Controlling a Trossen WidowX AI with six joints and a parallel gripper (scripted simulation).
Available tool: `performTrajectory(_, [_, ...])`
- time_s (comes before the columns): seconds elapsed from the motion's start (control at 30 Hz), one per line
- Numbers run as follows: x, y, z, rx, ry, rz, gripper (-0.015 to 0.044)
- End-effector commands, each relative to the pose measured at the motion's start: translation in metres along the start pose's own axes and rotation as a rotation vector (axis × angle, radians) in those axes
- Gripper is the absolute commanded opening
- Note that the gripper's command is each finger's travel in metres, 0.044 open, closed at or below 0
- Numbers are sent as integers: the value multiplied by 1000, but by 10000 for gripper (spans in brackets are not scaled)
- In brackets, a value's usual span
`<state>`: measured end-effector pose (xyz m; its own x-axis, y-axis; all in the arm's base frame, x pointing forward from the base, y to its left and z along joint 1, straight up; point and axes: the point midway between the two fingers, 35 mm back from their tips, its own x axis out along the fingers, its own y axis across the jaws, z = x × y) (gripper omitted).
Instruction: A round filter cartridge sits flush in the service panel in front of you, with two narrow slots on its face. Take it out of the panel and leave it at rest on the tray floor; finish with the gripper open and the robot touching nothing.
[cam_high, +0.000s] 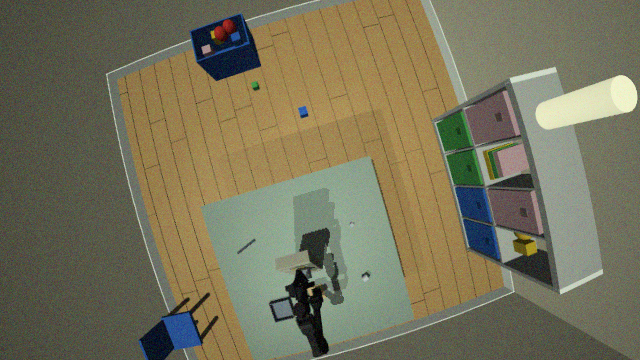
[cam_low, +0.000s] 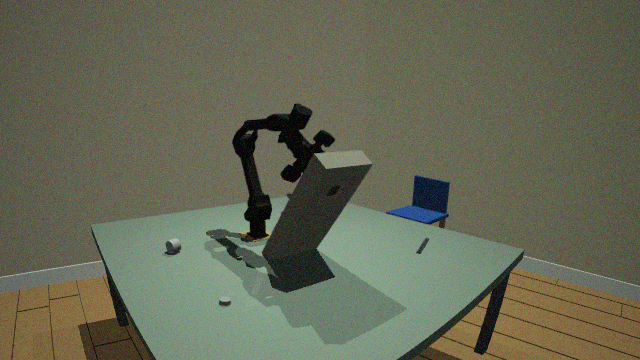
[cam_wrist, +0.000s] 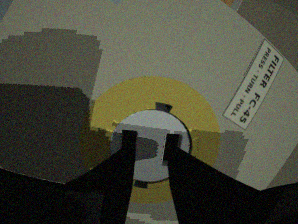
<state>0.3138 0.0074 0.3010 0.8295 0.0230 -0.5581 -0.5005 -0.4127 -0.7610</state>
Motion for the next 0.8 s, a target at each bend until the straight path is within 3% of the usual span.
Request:
performTrajectory(0.0, [0,-1,0,-3,0,-2,89])
performTrajectory(0.77, [7,0,0,-3,0,-2,89])
